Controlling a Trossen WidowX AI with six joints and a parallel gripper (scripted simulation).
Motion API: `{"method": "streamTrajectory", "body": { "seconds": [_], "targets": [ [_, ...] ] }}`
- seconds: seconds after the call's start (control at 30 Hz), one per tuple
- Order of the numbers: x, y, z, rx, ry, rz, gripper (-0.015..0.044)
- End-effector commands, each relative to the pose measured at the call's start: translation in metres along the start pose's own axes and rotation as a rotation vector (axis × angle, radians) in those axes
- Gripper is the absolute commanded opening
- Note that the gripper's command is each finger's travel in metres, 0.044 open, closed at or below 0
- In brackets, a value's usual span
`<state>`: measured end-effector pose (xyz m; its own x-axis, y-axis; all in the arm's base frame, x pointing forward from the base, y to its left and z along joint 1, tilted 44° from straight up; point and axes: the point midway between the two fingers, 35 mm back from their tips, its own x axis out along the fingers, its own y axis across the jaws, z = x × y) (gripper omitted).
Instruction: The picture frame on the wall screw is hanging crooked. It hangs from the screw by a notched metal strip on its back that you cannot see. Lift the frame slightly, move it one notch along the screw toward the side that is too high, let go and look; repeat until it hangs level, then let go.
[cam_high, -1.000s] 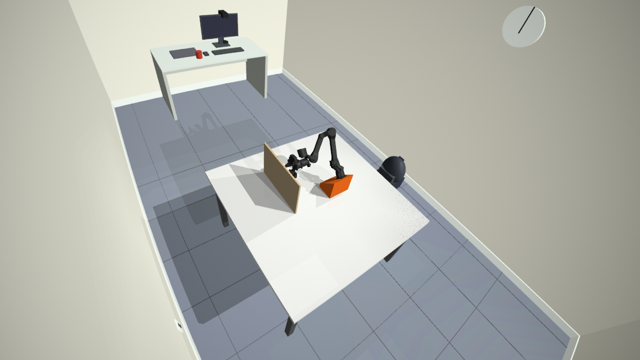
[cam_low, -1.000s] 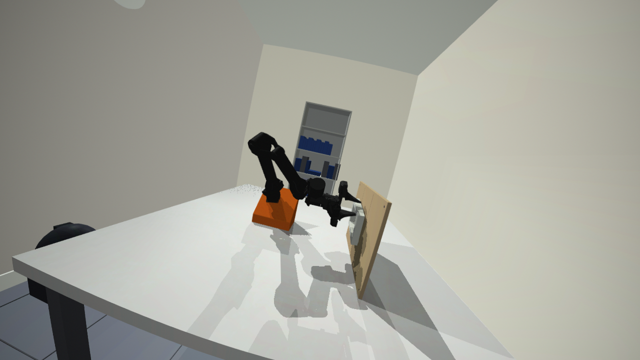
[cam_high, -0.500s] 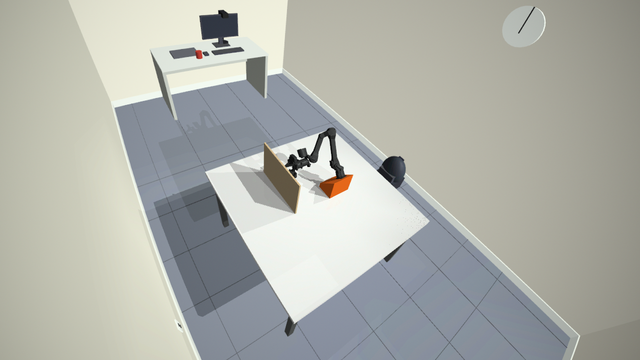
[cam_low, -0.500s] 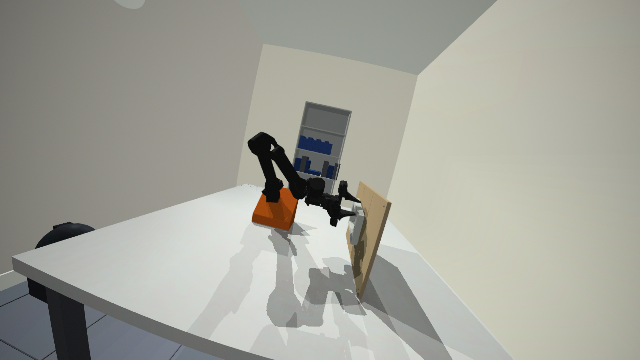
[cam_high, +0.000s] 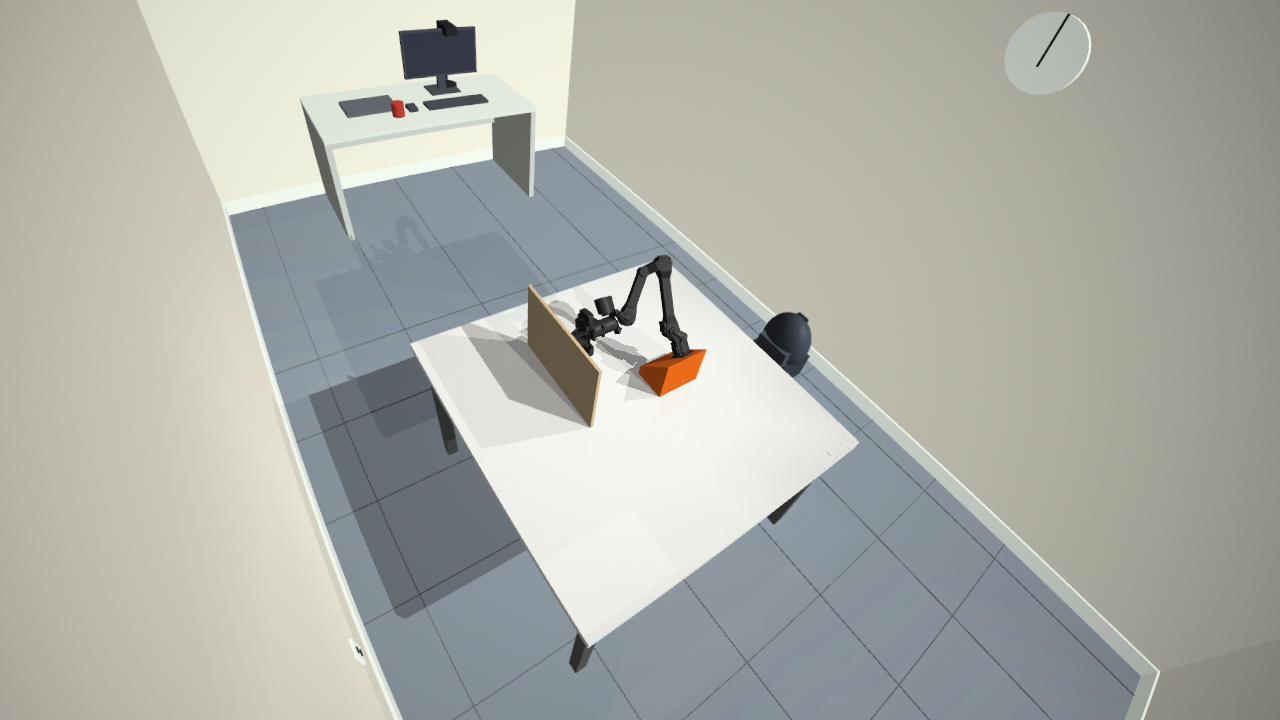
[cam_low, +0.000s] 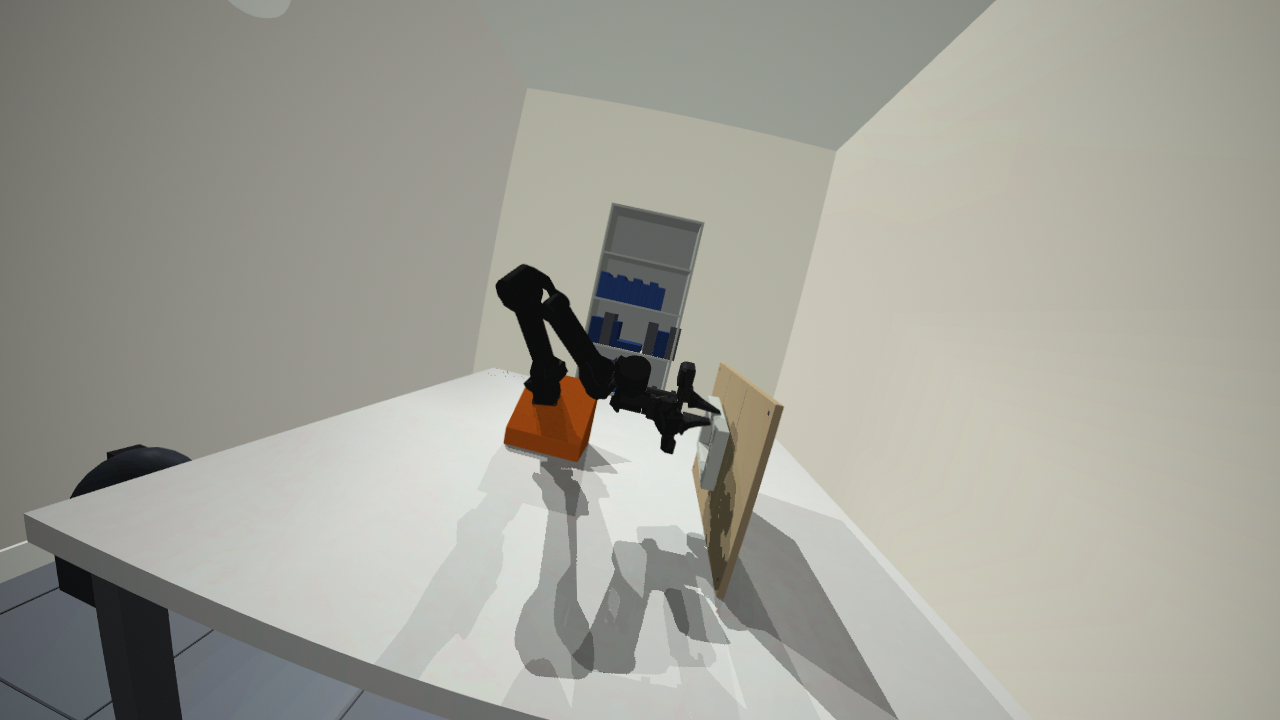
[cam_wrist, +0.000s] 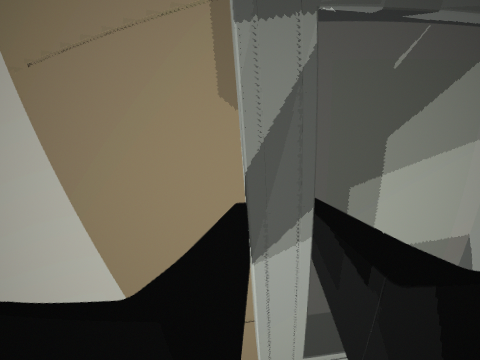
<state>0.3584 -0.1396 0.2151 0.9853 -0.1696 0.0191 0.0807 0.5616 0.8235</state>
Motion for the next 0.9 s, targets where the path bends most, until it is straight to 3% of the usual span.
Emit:
{"method": "streamTrajectory", "body": {
  "seconds": [0.0,0.07,0.87],
  "targets": [
    [0.0001,0.0007,0.0005,-0.005,-0.002,0.002,0.003],
    [0.0001,0.0007,0.0005,-0.005,-0.002,0.002,0.0],
    [0.0001,0.0055,0.0,-0.004,-0.002,0.002,0.0]
  ]
}}
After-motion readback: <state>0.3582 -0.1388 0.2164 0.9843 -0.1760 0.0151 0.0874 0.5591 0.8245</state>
